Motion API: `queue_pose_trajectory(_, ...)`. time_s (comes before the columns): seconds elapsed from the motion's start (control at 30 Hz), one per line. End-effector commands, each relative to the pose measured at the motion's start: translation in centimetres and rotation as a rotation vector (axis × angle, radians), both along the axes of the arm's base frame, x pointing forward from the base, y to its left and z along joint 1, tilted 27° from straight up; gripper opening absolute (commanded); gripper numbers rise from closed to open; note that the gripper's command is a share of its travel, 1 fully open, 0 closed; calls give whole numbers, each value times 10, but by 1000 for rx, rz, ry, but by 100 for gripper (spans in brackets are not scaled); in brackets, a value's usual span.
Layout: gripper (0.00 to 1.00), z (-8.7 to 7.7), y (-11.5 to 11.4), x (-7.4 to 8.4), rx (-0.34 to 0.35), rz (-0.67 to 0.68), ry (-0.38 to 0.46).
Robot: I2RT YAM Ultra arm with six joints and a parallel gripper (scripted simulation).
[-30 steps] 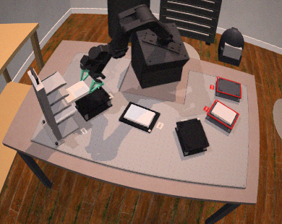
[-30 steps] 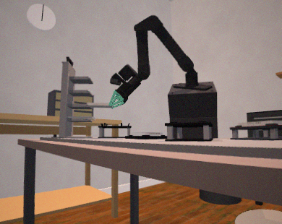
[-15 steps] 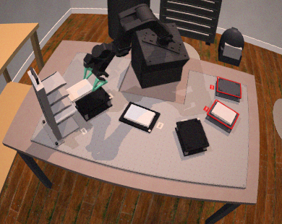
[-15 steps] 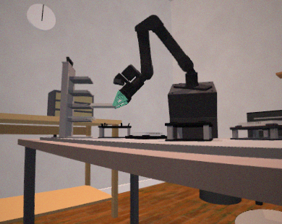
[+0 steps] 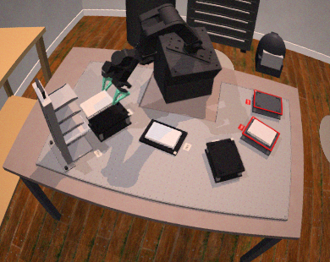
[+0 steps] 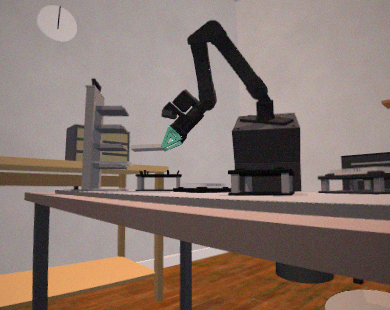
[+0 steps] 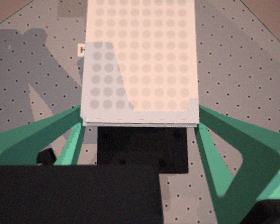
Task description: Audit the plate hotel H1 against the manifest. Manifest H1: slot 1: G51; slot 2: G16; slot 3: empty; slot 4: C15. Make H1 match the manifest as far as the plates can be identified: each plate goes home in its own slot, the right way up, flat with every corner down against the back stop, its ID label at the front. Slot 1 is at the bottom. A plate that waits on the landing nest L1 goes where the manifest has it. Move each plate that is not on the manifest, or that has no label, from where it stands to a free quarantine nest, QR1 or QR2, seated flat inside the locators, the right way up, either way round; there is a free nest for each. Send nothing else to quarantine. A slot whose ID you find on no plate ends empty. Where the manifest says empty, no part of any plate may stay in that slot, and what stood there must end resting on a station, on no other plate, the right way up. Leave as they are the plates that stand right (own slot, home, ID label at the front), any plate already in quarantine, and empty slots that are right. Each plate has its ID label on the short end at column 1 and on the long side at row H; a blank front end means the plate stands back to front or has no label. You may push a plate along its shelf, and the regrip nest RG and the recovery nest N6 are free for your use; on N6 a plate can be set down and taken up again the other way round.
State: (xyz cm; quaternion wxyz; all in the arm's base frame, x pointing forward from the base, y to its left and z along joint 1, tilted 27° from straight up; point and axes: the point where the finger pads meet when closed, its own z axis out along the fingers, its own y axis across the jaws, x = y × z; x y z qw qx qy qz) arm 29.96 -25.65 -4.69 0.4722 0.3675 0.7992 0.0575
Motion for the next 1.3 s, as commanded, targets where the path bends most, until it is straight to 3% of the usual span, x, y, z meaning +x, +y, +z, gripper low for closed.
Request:
queue_pose_trajectory(0.0,86,11,-9,-1,-46,-13,-32)
queue_pose_trajectory(1.27,86,11,-6,-4,-46,-13,-32)
